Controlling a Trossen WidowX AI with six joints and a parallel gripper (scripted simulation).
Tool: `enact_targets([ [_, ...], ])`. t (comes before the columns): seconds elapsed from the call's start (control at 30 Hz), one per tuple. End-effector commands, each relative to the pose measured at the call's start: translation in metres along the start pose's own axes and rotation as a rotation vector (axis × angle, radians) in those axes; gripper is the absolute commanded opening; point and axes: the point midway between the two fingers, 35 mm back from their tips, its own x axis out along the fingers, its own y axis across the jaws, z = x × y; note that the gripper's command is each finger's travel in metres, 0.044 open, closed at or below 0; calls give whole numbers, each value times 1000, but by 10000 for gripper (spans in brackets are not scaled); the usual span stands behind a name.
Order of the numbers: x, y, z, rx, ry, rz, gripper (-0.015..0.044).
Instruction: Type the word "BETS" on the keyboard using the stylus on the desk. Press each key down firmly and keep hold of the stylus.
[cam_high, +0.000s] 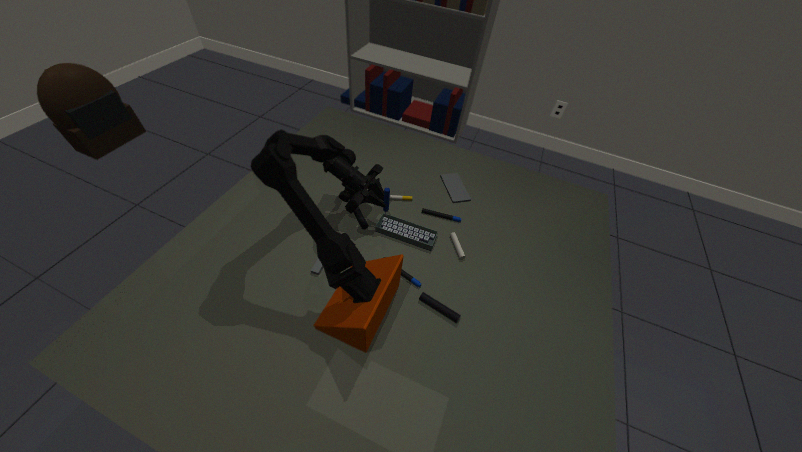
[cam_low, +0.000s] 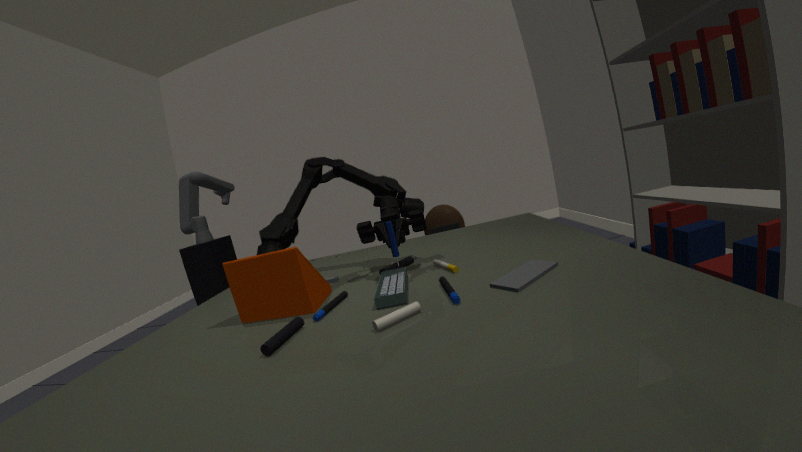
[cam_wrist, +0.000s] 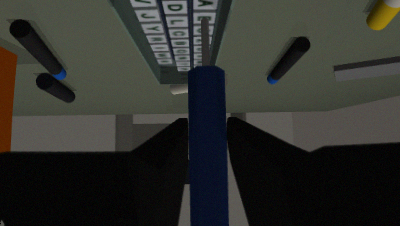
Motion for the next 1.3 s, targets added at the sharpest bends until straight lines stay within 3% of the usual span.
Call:
enact_targets([
  [0.0, 3, 0, 2, 1, 0, 7, 0],
  [0.53, 3, 0, 2, 1, 0, 7, 0],
  [0.63, 3, -1, 3, 1, 0, 7, 79],
  [0.67, 3, -1, 4, 1, 0, 7, 81],
  [1.27, 5, -2, 9, 1, 0, 7, 81],
])
